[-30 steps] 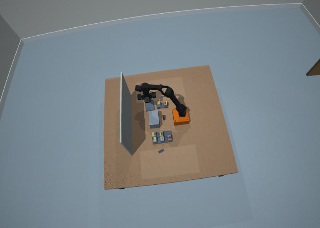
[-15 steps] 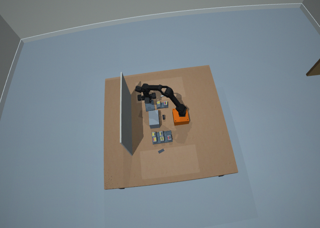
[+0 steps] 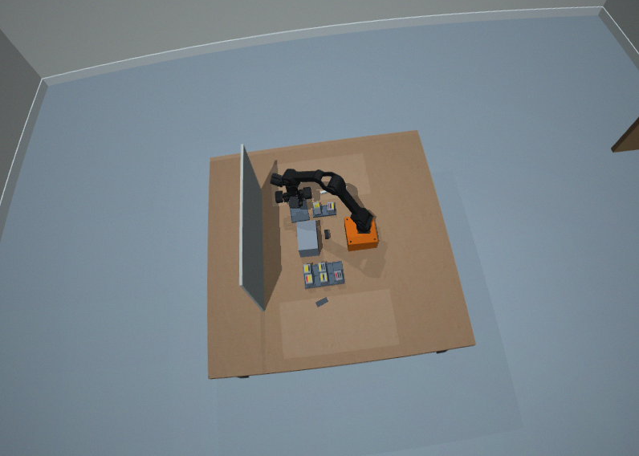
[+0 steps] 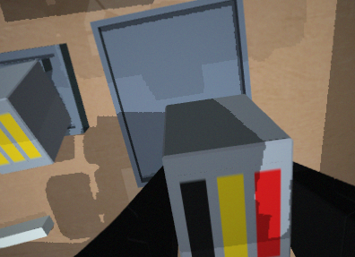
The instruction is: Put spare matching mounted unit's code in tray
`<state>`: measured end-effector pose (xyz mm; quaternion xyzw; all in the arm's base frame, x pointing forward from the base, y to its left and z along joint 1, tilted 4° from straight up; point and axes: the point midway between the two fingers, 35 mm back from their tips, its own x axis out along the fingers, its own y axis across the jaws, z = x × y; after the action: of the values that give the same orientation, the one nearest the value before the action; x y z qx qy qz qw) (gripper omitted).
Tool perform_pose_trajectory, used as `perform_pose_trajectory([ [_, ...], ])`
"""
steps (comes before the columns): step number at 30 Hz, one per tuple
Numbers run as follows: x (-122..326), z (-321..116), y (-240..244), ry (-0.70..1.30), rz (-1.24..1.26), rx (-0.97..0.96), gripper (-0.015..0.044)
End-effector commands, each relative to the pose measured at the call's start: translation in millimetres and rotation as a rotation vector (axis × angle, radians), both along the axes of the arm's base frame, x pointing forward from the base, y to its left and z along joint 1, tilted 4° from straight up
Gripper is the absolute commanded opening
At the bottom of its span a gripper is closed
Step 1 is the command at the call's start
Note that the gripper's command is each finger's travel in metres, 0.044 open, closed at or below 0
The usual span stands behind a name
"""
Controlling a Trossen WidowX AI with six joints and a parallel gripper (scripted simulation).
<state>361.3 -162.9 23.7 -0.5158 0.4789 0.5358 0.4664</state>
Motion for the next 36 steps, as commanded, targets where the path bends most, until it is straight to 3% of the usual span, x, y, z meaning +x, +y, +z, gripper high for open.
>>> perform_pose_trajectory([
  [1,-2.0,-5.7,-0.4,0.006,0.004,-0.004,0.0],
  [36,-6.3,-41.4,0.7,0.007,0.004,-0.003,0.0],
])
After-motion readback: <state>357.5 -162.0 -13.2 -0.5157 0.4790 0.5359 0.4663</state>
